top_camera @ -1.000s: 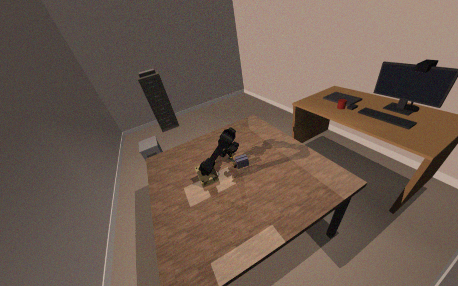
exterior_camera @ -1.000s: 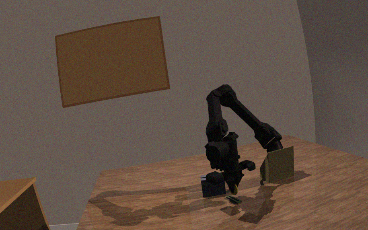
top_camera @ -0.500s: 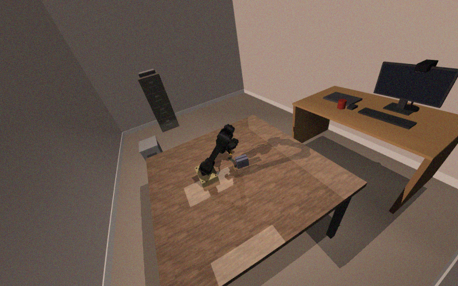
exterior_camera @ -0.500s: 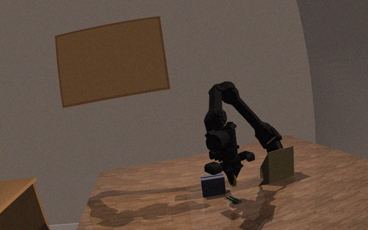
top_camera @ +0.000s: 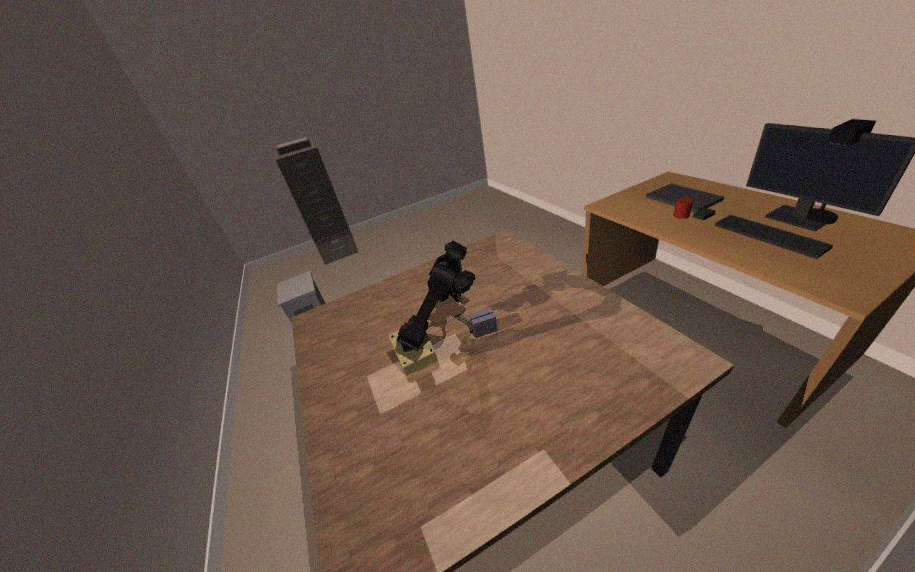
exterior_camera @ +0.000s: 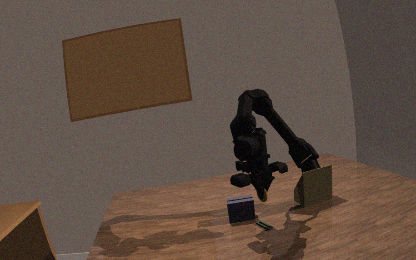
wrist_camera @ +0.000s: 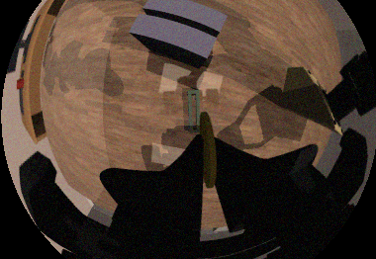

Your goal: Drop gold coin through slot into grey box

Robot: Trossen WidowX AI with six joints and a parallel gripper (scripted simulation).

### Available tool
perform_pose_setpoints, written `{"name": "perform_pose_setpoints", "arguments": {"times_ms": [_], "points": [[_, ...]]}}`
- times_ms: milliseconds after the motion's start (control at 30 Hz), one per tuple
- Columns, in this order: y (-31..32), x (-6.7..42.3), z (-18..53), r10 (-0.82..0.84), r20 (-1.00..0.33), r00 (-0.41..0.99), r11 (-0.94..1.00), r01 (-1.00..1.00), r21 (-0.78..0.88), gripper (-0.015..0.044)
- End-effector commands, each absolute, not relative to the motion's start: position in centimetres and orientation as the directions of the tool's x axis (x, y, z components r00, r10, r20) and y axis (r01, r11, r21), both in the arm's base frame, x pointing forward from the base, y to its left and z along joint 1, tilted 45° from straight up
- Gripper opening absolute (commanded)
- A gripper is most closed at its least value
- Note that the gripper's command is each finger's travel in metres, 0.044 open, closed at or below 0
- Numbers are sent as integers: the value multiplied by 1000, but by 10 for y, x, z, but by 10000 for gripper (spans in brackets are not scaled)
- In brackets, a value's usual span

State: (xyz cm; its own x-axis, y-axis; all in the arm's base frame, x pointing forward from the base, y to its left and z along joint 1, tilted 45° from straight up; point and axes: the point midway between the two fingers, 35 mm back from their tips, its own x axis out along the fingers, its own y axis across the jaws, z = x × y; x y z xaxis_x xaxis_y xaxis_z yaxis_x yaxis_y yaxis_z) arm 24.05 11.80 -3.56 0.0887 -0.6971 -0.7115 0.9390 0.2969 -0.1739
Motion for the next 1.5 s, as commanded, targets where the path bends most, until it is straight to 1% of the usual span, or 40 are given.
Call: {"name": "perform_pose_setpoints", "arguments": {"times_ms": [0, 267, 533, 767, 1000, 1233, 1467], "points": [[121, 241, -33, -691, -717, 90, 344, 914, -216, 0], [120, 239, -32, -691, -717, 90, 502, 774, -387, 0], [119, 237, -31, -691, -717, 90, 623, 577, -528, 0], [119, 235, -31, -691, -717, 90, 692, 370, -620, 0], [118, 233, -30, -691, -717, 90, 721, 148, -677, 0], [118, 233, -30, -691, -717, 90, 722, 126, -680, 0], [111, 243, -21, -688, -720, 91, 725, 125, -678, 0]]}}
